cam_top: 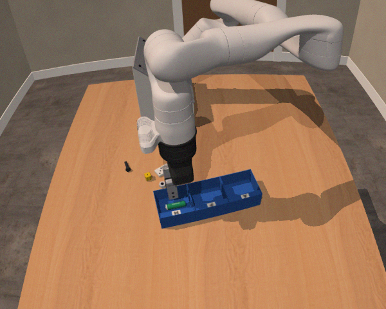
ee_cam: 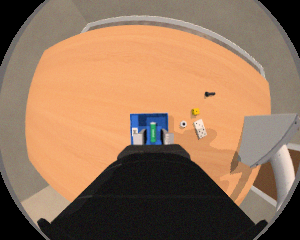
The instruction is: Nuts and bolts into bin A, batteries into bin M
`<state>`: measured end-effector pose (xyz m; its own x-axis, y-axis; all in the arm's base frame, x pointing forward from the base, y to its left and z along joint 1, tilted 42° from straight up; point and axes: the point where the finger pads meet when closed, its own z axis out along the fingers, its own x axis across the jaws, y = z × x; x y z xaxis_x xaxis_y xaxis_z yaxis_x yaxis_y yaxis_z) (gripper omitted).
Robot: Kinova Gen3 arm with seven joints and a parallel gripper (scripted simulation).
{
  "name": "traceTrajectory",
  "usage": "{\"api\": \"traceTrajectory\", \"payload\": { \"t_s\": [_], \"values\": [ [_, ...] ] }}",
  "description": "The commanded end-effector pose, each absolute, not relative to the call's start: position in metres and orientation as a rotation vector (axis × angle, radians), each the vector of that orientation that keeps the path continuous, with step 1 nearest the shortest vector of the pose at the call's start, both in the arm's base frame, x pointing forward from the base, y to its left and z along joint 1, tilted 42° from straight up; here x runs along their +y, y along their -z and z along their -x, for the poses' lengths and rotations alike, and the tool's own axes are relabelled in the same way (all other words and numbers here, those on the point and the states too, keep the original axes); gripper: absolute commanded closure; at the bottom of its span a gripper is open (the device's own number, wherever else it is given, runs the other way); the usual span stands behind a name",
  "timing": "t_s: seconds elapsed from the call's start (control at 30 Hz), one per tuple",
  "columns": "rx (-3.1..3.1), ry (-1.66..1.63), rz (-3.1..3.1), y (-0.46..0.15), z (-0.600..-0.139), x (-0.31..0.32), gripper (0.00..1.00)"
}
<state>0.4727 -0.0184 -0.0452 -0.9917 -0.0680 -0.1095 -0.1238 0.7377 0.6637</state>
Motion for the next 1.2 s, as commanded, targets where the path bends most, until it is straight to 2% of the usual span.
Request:
{"api": "traceTrajectory", "payload": {
  "t_s": [0.0,0.2,0.23,0.37,0.6,1.0,1.17],
  "values": [
    [2.853,-1.095,0.156,0.044,-0.474,-0.021,0.4],
    [2.853,-1.095,0.156,0.044,-0.475,-0.021,0.4],
    [2.879,-1.108,0.064,0.046,-0.464,-0.025,0.36],
    [2.914,-1.126,-0.08,0.05,-0.447,-0.028,0.36],
    [2.973,-1.162,-0.583,0.062,-0.391,-0.038,0.36],
    [2.899,-1.154,-1.379,0.062,-0.397,-0.038,0.36],
    [2.897,-1.144,-1.426,0.063,-0.395,-0.04,0.36]
  ]
}}
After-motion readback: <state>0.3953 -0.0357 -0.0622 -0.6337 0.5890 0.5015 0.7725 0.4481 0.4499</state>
